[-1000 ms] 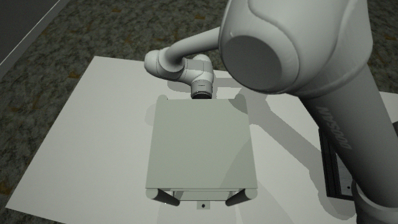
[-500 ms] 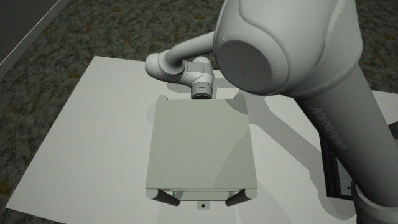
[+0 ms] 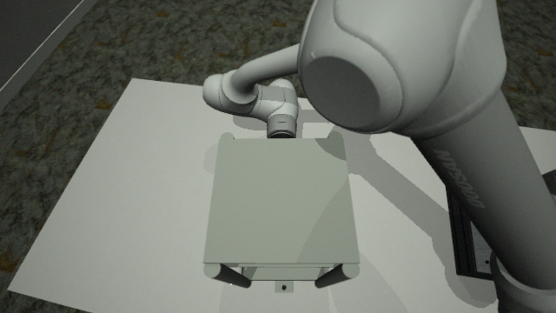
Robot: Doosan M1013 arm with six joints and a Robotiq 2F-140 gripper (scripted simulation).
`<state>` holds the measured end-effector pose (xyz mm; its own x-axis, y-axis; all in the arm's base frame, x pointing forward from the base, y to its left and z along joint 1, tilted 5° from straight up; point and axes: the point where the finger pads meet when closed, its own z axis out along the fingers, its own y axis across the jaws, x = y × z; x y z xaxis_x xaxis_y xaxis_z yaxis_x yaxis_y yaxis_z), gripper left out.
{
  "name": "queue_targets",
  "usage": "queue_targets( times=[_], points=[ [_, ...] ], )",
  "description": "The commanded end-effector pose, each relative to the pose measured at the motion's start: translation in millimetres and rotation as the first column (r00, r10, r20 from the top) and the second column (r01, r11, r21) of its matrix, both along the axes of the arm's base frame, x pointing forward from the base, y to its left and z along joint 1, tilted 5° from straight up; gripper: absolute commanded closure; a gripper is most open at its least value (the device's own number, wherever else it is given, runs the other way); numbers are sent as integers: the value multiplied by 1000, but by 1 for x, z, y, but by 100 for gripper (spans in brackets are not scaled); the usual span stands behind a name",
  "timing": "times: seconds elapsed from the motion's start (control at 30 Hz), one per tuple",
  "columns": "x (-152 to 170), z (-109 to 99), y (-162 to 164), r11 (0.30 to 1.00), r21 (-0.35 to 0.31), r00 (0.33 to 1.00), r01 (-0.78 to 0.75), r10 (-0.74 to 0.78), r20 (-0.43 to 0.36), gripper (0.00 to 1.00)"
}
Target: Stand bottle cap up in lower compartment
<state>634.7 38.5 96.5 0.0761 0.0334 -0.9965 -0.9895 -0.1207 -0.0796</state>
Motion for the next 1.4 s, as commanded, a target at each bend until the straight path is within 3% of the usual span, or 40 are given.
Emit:
queue_targets(
  times=[0.0,0.37,0.4,0.53,0.57,0.63,0.67,0.73,0.77,0.83,0.87,1.37],
  points=[
    [0,0,0,1000,0,1000,0,0,0,100],
    [0,0,0,1000,0,1000,0,0,0,100],
    [0,0,0,1000,0,1000,0,0,0,92],
    [0,0,0,1000,0,1000,0,0,0,92],
    [0,0,0,1000,0,1000,0,0,0,84],
    [0,0,0,1000,0,1000,0,0,0,84],
    [0,0,0,1000,0,1000,0,0,0,76],
    [0,0,0,1000,0,1000,0,0,0,76],
    [0,0,0,1000,0,1000,0,0,0,68],
    [0,0,0,1000,0,1000,0,0,0,68],
    [0,0,0,1000,0,1000,0,0,0,60],
    [0,0,0,1000,0,1000,0,0,0,60]
  ],
)
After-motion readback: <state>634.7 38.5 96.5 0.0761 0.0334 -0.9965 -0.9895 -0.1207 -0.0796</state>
